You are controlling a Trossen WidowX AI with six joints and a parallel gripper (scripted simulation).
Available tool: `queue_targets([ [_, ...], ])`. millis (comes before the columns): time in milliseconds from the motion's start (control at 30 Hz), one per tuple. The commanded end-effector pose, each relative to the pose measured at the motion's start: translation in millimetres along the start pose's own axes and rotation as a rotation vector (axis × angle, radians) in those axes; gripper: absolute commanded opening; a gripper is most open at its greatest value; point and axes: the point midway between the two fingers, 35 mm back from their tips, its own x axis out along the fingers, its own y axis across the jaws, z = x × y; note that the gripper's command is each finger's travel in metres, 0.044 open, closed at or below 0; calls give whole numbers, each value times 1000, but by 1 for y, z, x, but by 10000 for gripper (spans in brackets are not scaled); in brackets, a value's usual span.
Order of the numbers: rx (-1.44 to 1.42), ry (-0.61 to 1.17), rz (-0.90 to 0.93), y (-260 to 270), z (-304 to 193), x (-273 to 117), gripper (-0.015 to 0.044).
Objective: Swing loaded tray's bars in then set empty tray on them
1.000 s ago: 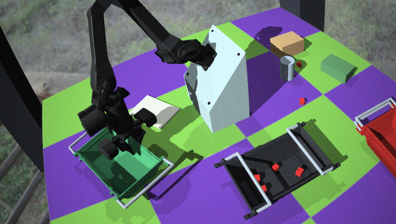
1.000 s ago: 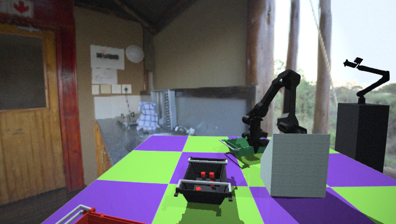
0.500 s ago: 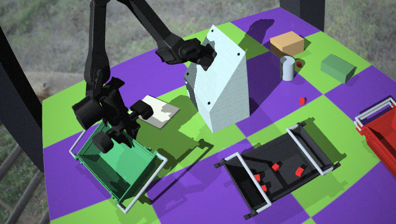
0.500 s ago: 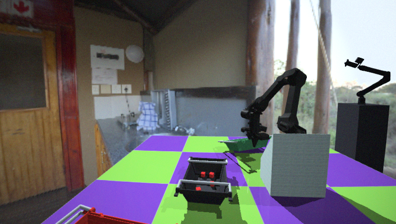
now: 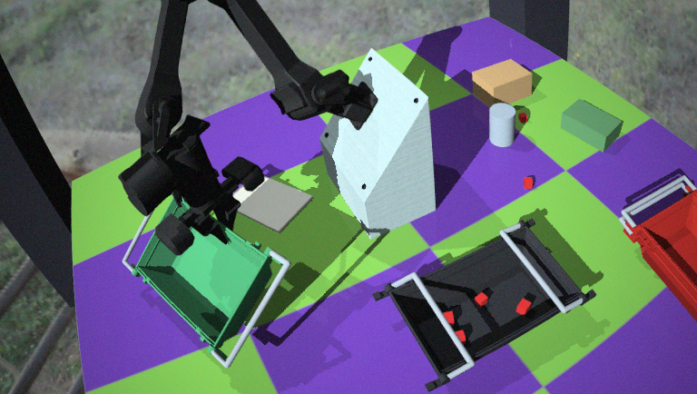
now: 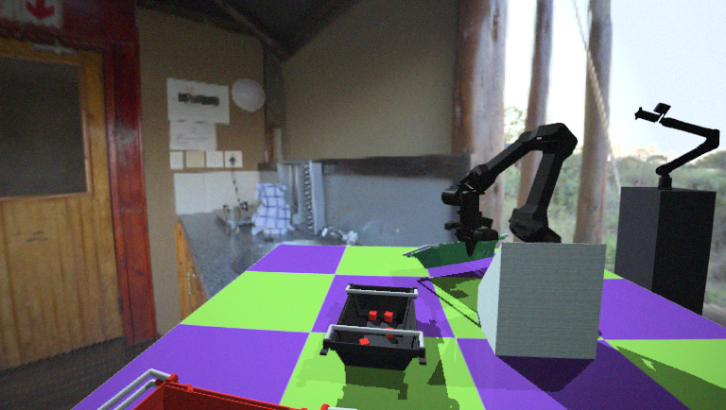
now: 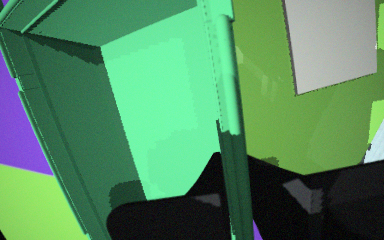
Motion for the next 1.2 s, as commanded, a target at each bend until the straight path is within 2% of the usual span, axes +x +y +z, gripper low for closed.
queue_targets([
  [0,15,3,20,7,0,-12,0],
  [633,14,5,16,20,4,-97,0],
  [1167,14,5,18,21,4,-100,0],
])
